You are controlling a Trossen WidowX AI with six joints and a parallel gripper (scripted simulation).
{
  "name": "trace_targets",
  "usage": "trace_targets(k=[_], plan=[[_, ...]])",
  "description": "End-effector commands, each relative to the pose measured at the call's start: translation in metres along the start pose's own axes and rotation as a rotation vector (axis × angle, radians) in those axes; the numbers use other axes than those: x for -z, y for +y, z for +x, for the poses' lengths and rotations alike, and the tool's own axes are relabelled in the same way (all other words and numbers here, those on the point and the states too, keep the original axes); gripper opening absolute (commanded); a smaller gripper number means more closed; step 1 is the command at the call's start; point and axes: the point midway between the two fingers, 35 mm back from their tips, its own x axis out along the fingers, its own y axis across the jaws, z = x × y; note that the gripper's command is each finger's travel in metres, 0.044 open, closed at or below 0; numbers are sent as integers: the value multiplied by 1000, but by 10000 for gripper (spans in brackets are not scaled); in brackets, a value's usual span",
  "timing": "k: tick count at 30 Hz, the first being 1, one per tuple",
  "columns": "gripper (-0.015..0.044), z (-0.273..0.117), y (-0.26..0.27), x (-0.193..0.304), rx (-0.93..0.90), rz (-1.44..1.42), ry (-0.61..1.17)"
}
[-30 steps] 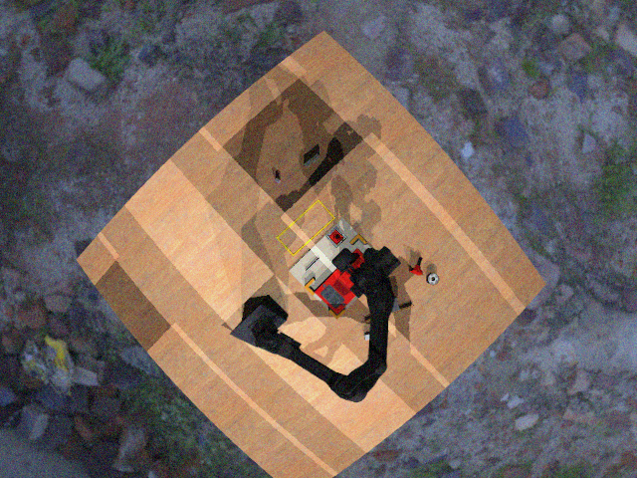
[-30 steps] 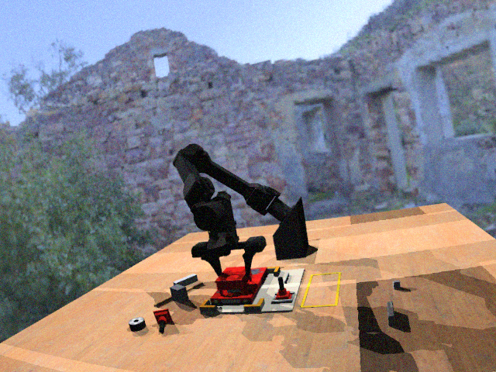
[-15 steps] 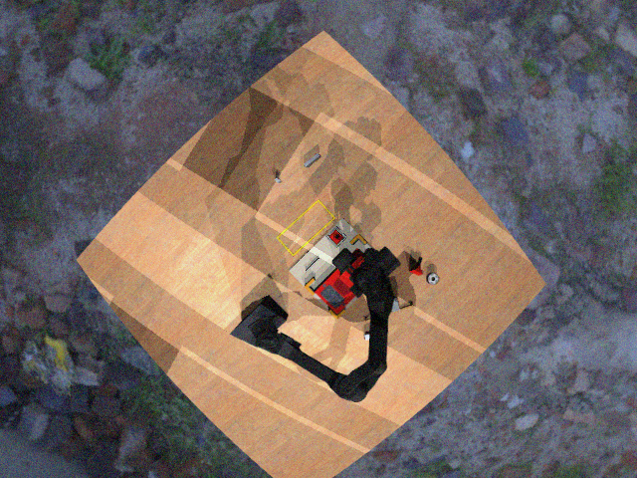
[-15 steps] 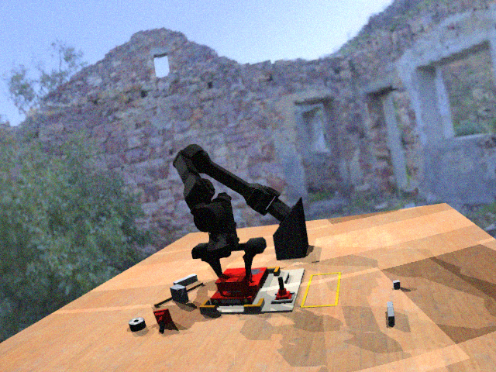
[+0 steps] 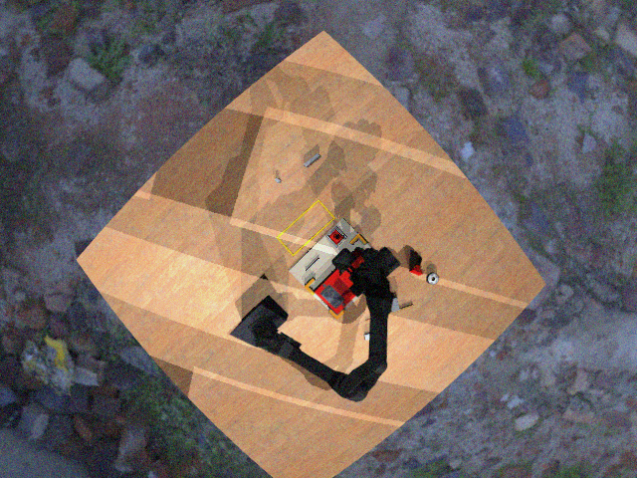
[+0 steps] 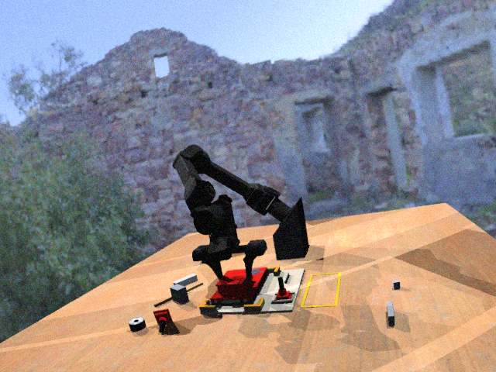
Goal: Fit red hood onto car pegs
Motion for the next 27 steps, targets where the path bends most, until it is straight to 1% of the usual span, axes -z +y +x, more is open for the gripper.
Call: trace_targets(k=[1,14,27], plan=[[0,2,0,0,-1,-3,1],[0,3,0,0,0,0,0],[341,4,0,0,0,1,0]])
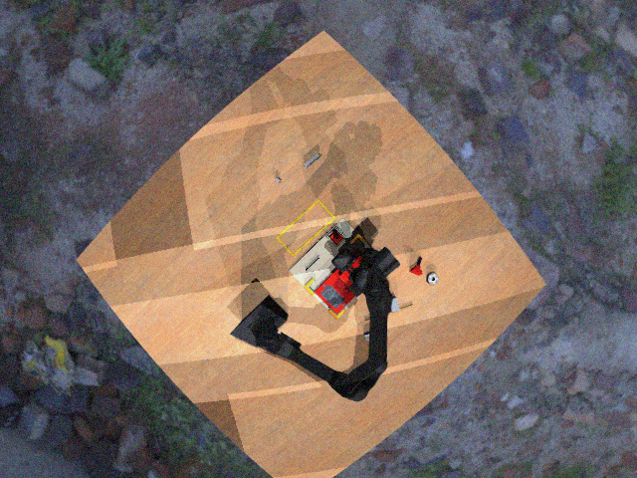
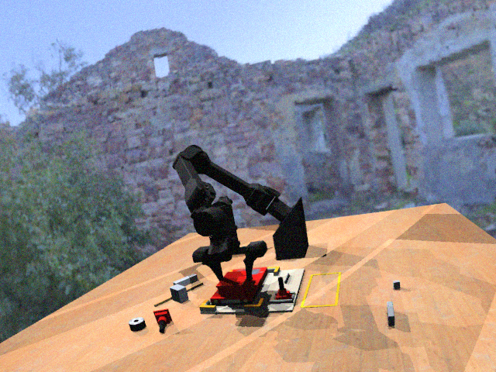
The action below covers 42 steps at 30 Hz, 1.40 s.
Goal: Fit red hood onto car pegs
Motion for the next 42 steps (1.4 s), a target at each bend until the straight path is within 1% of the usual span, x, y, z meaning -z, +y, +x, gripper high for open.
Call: trace_targets(k=[1,4,7,9,14,16,42], plan=[[368,0,0,0,0,0,0],[440,0,0,0,0,0,0],[440,-2,0,0,0,0,0],[440,-12,1,-1,-2,0,1],[440,-61,1,-2,-1,0,3],[440,-70,1,-1,1,0,4],[440,-70,1,-1,1,0,4]])
